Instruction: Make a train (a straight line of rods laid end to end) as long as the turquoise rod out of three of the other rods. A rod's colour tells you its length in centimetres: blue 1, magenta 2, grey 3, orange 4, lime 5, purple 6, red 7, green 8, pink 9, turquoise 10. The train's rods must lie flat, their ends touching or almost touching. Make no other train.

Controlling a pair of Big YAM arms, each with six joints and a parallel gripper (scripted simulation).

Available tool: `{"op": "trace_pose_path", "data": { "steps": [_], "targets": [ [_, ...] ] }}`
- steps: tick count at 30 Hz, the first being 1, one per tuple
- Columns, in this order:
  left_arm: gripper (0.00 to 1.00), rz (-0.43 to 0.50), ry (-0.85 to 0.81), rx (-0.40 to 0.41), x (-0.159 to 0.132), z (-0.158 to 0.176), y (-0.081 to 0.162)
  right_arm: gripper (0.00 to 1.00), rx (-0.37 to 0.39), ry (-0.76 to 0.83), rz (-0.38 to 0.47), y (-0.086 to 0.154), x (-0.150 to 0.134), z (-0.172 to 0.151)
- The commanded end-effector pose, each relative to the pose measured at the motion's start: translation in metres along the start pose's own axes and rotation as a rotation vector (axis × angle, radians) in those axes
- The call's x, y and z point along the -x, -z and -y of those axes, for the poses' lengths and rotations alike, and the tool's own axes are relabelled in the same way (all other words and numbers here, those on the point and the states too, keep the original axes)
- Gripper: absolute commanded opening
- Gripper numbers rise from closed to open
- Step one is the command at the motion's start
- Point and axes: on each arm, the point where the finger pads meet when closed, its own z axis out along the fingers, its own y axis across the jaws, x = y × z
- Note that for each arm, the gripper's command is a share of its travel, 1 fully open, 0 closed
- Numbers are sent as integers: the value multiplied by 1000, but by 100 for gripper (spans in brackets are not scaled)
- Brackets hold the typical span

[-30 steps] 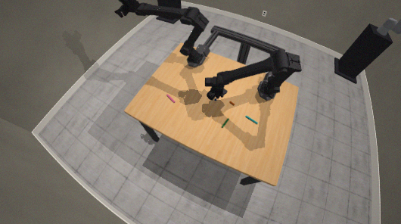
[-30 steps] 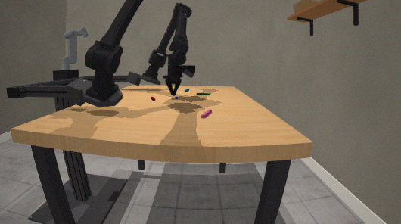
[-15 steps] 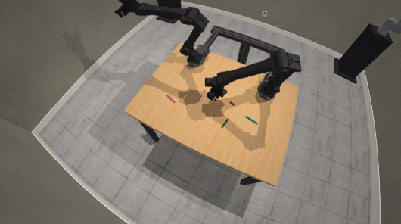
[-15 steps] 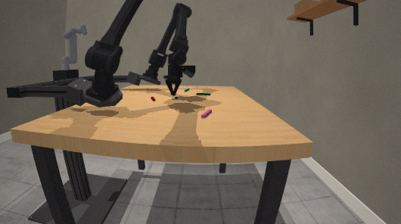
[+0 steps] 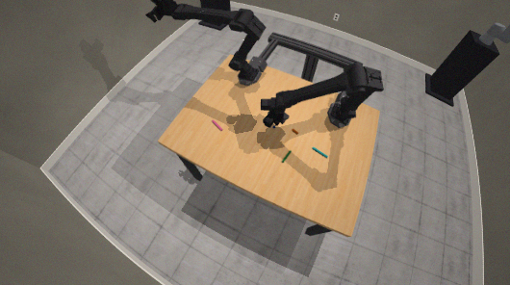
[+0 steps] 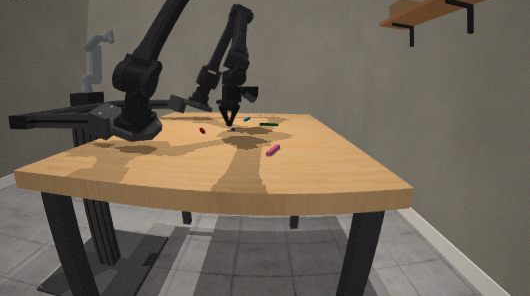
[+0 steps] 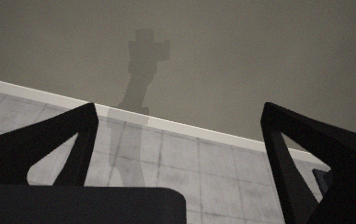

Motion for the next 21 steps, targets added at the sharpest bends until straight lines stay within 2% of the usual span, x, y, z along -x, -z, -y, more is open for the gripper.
{"op": "trace_pose_path", "data": {
  "steps": [1, 8, 21],
  "targets": [
    [4, 21, 41, -24, 19, 7, 7, 100, -23, -12, 87, -3, 46, 10],
    [4, 21, 39, -23, 19, 7, 6, 100, -23, -12, 87, -3, 46, 10],
    [4, -3, 7, 5, 3, -3, -16, 100, -23, -12, 87, -3, 46, 10]
  ]
}}
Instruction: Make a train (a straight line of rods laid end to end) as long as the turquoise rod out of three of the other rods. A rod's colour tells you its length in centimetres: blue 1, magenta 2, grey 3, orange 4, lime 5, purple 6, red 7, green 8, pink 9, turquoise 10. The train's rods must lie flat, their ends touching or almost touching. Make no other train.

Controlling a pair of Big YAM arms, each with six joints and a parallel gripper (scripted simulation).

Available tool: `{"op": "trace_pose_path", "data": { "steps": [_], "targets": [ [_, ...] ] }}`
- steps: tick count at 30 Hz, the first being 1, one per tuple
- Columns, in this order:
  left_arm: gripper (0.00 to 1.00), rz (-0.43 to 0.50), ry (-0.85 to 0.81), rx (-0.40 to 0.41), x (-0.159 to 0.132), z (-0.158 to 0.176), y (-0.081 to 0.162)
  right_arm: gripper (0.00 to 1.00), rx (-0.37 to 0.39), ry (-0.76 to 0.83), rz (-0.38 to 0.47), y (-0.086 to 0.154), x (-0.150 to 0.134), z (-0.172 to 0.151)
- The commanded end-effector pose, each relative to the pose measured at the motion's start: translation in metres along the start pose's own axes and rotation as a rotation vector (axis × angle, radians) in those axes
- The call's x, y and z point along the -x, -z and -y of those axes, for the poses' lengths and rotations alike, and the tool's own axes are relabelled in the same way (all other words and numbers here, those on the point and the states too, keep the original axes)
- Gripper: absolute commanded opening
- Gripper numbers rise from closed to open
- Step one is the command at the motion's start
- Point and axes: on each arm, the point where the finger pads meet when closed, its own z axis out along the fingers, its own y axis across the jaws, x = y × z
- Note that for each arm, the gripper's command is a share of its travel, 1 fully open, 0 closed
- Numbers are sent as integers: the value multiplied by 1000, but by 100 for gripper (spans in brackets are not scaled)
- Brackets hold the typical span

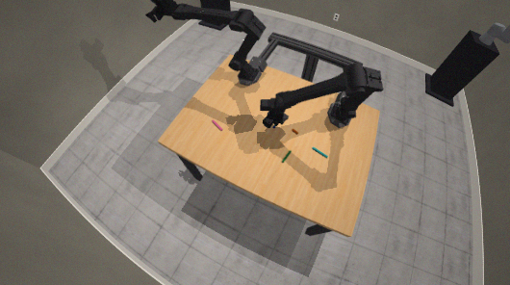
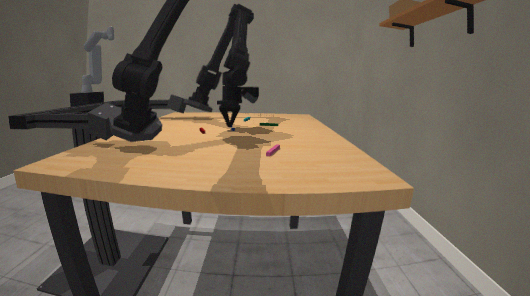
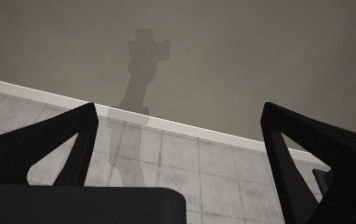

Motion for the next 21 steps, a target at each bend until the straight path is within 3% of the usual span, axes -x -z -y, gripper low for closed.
{"op": "trace_pose_path", "data": {
  "steps": [1, 21],
  "targets": [
    [4, -11, -1, 16, 0, -5, -14, 100, -23, -12, 87, -3, 46, 10],
    [4, -14, 0, 18, -1, -6, -18, 100, -23, -12, 87, -3, 46, 10]
  ]
}}
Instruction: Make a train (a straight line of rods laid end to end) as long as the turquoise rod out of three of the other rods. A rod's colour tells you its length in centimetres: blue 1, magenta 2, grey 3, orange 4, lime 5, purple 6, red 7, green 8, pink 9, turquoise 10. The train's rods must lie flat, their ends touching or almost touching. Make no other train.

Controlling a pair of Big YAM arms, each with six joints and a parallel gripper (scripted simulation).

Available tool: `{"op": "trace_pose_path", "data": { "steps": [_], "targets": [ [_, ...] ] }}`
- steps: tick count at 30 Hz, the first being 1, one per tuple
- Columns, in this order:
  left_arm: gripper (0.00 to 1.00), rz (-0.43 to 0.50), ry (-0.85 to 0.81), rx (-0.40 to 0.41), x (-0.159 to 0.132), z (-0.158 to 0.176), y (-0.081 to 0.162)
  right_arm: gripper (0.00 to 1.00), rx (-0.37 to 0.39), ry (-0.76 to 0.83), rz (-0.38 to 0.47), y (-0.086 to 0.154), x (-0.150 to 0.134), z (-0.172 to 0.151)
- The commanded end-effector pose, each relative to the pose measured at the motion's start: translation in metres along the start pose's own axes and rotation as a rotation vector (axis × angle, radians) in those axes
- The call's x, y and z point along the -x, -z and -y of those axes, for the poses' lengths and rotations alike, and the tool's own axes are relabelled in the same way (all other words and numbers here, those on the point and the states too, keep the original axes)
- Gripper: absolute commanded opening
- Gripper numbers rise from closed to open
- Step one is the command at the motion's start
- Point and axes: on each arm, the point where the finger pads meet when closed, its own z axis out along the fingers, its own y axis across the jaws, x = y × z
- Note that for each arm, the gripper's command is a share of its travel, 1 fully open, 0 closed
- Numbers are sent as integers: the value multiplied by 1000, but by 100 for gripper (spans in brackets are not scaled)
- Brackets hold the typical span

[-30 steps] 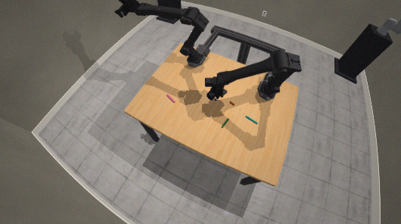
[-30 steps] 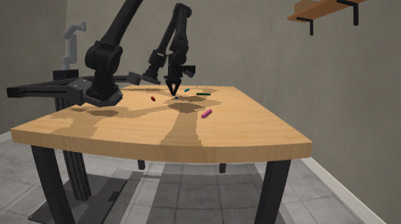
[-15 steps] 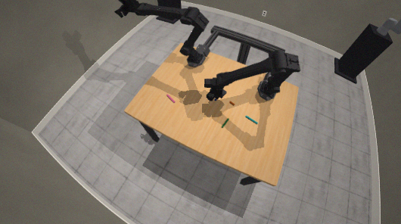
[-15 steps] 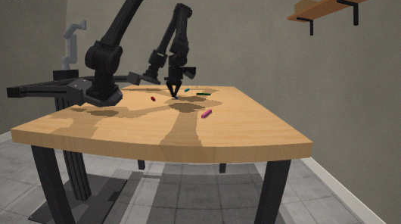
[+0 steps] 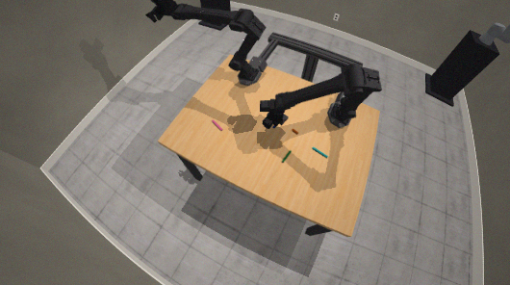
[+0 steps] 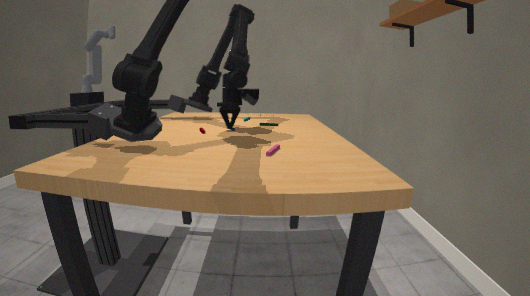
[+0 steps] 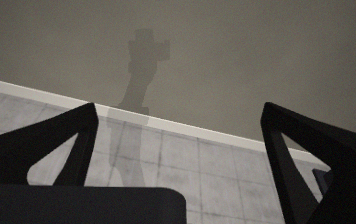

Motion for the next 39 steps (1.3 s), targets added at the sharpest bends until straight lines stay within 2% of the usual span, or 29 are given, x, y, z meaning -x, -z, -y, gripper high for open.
{"op": "trace_pose_path", "data": {
  "steps": [1, 25, 26, 28, 29, 31, 32, 34, 35, 39],
  "targets": [
    [4, -13, 0, 17, -2, -7, -11, 100, -23, -12, 87, -3, 46, 10],
    [4, -13, 0, 17, -2, -7, -11, 100, -23, -12, 87, -3, 46, 10],
    [8, -13, 0, 17, -2, -7, -11, 100, -23, -12, 87, -3, 46, 10],
    [8, -13, 0, 17, -2, -7, -11, 100, -23, -12, 87, -3, 46, 10],
    [12, -13, 0, 17, -2, -7, -11, 100, -23, -12, 87, -3, 46, 10],
    [12, -13, 0, 17, -2, -7, -11, 100, -23, -12, 87, -3, 46, 10],
    [16, -13, 0, 17, -2, -7, -11, 100, -23, -12, 87, -3, 46, 10],
    [16, -13, 0, 17, -2, -7, -11, 100, -23, -12, 87, -3, 46, 10],
    [20, -13, 0, 17, -2, -7, -11, 100, -23, -12, 87, -3, 46, 10],
    [23, -13, 0, 17, -2, -7, -11, 100, -23, -12, 87, -3, 46, 10]
  ]
}}
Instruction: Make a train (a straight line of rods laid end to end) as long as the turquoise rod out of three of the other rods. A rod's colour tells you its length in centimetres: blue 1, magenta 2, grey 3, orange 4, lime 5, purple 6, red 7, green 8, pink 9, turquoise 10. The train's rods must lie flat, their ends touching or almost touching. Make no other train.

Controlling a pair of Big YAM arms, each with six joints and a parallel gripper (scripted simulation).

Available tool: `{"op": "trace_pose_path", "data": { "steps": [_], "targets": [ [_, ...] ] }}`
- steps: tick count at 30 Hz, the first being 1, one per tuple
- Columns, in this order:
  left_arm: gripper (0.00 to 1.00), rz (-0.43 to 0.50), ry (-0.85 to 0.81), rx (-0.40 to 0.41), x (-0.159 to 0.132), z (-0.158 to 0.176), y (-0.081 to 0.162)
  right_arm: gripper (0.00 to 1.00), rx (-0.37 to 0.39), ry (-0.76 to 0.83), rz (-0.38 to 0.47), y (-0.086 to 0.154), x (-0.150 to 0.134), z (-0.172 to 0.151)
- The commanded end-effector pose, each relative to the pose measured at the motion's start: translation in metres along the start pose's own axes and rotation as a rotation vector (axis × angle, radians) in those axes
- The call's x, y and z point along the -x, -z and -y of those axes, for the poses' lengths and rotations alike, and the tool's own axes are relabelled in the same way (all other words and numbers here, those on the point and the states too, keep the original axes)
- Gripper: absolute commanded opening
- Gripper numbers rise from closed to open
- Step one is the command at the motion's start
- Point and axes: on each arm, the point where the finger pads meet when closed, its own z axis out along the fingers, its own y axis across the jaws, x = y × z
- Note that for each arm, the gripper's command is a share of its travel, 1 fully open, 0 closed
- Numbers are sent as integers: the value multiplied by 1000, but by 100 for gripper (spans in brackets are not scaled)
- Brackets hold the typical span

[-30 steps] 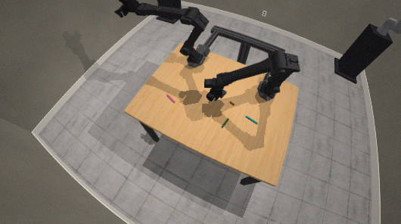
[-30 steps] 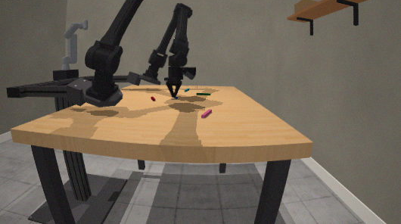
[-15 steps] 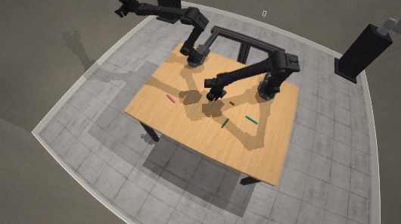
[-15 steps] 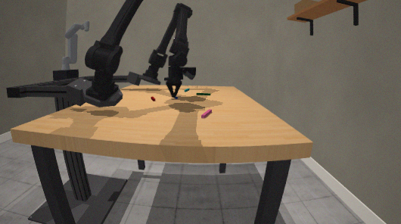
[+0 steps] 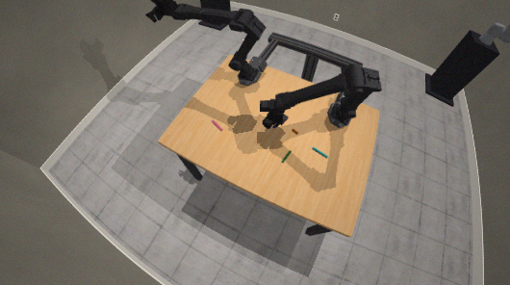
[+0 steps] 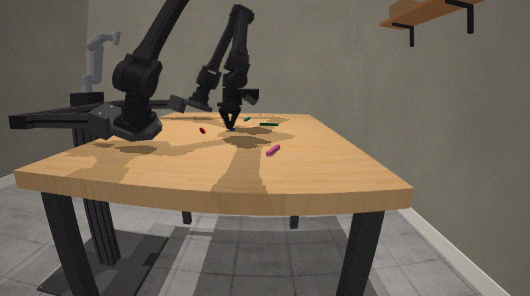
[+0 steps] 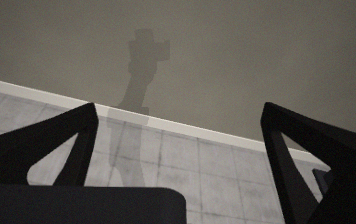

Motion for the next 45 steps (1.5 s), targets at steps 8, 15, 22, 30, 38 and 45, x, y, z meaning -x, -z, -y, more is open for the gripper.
{"op": "trace_pose_path", "data": {
  "steps": [8, 15, 22, 30, 38, 45],
  "targets": [
    [23, -13, 0, 17, -2, -7, -11, 100, -23, -12, 87, -3, 46, 10],
    [23, 0, 11, 3, 0, -5, 8, 100, -23, -12, 87, -3, 46, 10],
    [23, 28, 13, -33, 13, 14, 39, 100, -23, -12, 87, -3, 46, 10],
    [23, 29, 14, -38, 13, 14, 85, 100, -23, -12, 87, -3, 46, 10],
    [23, 1, 1, 0, 3, 9, 89, 100, -23, -12, 87, -3, 46, 10],
    [100, 13, 5, -18, 7, 13, 99, 100, -23, -12, 87, -3, 46, 10]
  ]
}}
